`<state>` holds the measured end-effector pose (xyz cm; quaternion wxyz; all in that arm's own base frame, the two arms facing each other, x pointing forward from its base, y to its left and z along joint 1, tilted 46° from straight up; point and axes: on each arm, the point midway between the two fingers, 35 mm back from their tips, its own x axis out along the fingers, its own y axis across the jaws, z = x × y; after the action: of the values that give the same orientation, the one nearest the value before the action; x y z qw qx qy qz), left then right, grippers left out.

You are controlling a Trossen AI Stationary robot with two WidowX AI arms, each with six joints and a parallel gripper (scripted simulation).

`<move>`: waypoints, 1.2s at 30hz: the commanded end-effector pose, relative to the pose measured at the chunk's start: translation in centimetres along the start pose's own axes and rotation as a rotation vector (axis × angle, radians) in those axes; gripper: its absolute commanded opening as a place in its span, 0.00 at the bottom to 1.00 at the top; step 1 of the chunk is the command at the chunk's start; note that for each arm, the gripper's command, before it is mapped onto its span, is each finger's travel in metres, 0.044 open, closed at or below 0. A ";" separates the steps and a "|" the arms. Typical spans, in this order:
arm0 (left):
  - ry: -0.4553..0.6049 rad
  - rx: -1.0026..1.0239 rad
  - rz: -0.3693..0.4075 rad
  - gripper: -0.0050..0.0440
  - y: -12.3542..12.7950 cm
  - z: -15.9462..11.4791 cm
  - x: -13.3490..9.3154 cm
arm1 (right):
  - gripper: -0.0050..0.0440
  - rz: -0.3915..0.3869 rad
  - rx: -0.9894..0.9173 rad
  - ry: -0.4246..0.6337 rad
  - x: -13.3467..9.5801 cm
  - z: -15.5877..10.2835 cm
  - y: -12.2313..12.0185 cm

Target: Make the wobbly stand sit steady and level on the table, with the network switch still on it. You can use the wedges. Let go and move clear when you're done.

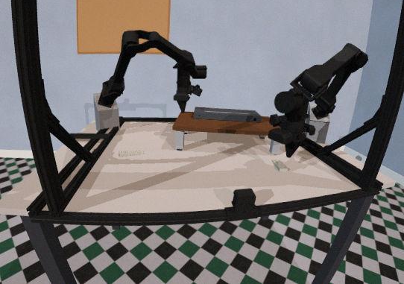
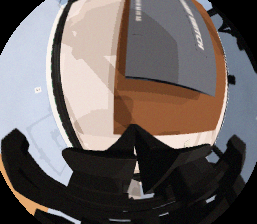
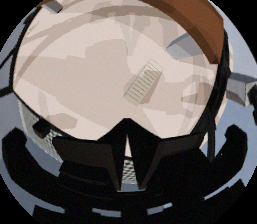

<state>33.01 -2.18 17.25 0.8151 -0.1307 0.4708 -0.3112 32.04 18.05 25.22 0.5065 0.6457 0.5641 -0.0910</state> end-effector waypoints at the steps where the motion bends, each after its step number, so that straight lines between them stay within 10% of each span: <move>1: 0.017 0.004 -0.007 0.10 0.1 -0.1 0.8 | 0.10 -0.002 -0.003 -0.003 0.0 0.0 0.0; 36: 0.017 0.004 -0.007 0.10 0.1 -0.1 0.8 | 0.10 -0.003 -0.117 -0.003 0.0 -0.1 0.1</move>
<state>33.01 -2.18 17.25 0.8151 -0.1307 0.4708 -0.3112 32.06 18.14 25.32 0.5428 0.6155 0.5685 -0.0584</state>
